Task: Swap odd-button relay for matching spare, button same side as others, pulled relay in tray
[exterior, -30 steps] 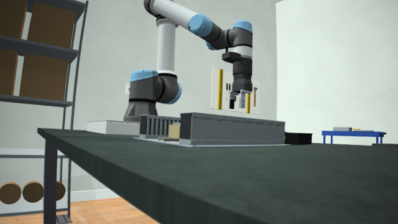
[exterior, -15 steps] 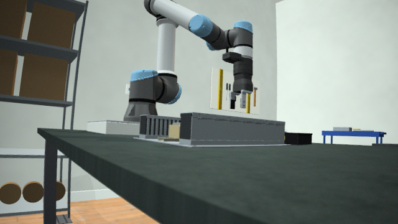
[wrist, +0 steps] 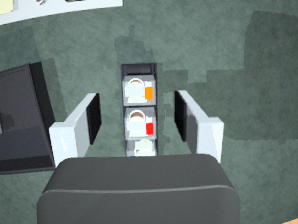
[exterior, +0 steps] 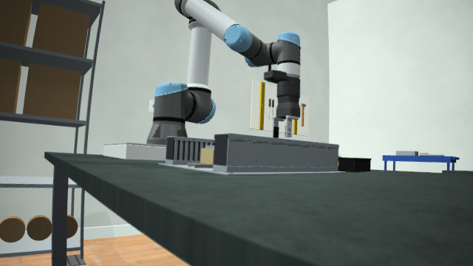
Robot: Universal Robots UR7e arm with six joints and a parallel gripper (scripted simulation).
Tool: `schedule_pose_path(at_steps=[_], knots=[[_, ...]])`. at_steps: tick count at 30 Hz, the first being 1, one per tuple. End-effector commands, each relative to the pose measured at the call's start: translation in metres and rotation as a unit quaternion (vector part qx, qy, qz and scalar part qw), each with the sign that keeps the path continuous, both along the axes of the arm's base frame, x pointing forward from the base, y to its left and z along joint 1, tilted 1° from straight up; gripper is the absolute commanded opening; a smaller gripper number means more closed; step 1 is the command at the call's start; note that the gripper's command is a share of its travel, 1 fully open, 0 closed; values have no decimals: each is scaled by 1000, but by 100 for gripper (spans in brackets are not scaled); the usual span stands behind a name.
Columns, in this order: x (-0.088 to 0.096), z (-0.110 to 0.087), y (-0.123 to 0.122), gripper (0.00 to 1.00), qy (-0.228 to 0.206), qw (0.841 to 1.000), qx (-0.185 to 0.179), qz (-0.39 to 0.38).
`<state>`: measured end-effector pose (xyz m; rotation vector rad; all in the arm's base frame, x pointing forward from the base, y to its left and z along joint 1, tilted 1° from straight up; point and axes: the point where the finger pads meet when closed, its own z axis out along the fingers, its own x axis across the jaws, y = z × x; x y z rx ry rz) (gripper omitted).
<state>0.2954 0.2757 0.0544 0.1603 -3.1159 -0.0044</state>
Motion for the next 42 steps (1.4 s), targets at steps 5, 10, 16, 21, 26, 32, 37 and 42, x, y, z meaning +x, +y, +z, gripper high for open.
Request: schedule_pose_path(at_steps=[5,10,16,21,26,32,37,42], knots=[[-2,-44,1,100,1,1000,0,1],[-2,-44,1,100,1,1000,0,1],[-2,-43,0,100,2,1000,-1,0],[-2,-48,2,100,1,1000,0,1],[-2,-48,2,100,1,1000,0,1],[-2,-48,2,100,1,1000,0,1],[-3,-43,1,100,1,1000,0,1],[-3,-43,1,100,1,1000,0,1]])
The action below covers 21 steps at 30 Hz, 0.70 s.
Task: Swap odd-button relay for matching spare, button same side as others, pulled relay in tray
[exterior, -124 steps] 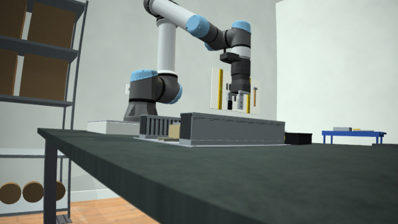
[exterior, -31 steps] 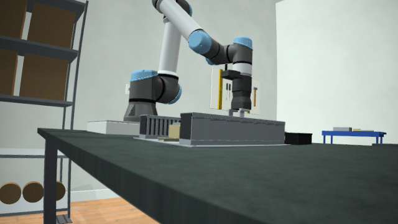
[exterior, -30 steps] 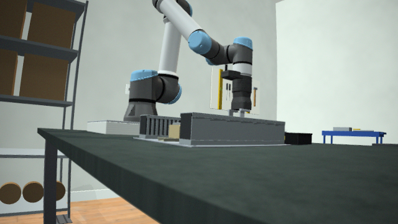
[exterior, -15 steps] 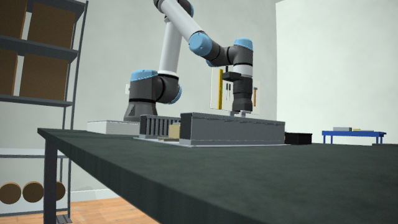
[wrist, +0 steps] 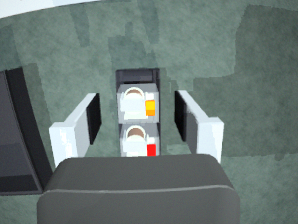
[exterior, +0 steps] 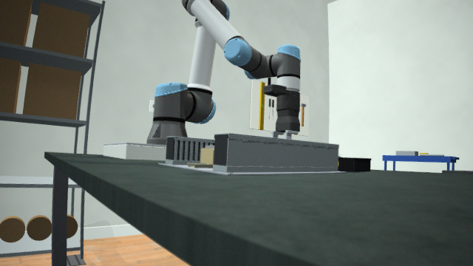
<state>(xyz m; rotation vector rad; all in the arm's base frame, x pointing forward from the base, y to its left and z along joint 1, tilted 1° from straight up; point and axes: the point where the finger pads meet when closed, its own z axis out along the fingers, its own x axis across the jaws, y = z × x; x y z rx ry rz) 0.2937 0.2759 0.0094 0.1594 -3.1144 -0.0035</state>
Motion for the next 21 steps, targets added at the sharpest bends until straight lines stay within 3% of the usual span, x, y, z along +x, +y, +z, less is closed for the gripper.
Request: schedule_pose_path(at_steps=[1,21], knots=[[-1,2,1,100,0,1000,1,1],[-1,6,1,100,0,1000,1,1]])
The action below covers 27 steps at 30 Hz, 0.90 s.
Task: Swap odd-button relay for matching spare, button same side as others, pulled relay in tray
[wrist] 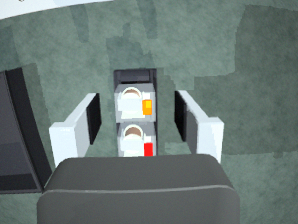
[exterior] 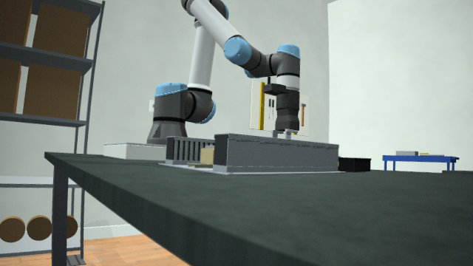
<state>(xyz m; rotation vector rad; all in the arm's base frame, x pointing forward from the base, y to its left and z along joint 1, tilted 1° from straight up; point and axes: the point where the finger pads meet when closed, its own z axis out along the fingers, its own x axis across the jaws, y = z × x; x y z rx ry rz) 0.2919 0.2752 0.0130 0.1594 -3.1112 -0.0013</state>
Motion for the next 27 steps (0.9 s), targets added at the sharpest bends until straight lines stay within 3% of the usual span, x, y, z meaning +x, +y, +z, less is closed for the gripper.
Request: schedule_pose_path(at_steps=[1,27], knots=[[1,2,2,100,-2,1000,1,1],[2,5,3,100,-2,1000,1,1]])
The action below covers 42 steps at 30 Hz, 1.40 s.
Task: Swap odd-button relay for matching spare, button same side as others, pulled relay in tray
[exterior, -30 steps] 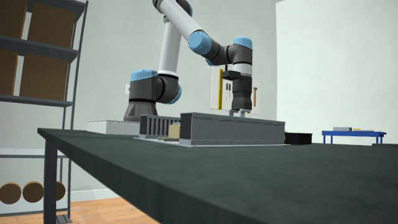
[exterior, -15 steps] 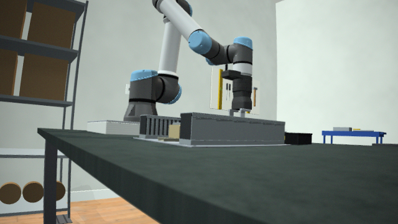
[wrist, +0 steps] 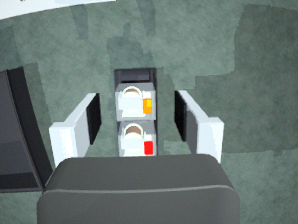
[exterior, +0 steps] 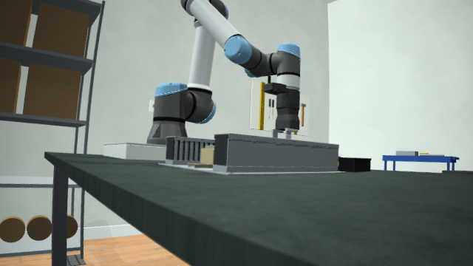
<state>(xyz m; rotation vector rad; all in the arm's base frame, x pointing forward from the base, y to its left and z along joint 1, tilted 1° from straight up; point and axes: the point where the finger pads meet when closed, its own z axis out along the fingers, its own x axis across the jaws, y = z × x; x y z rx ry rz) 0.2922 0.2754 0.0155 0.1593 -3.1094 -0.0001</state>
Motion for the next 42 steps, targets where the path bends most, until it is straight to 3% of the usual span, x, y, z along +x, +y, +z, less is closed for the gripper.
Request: schedule_pose_path(at_steps=[1,42], knots=[[1,3,2,100,-2,1000,2,1],[2,-13,1,100,-2,1000,2,1]])
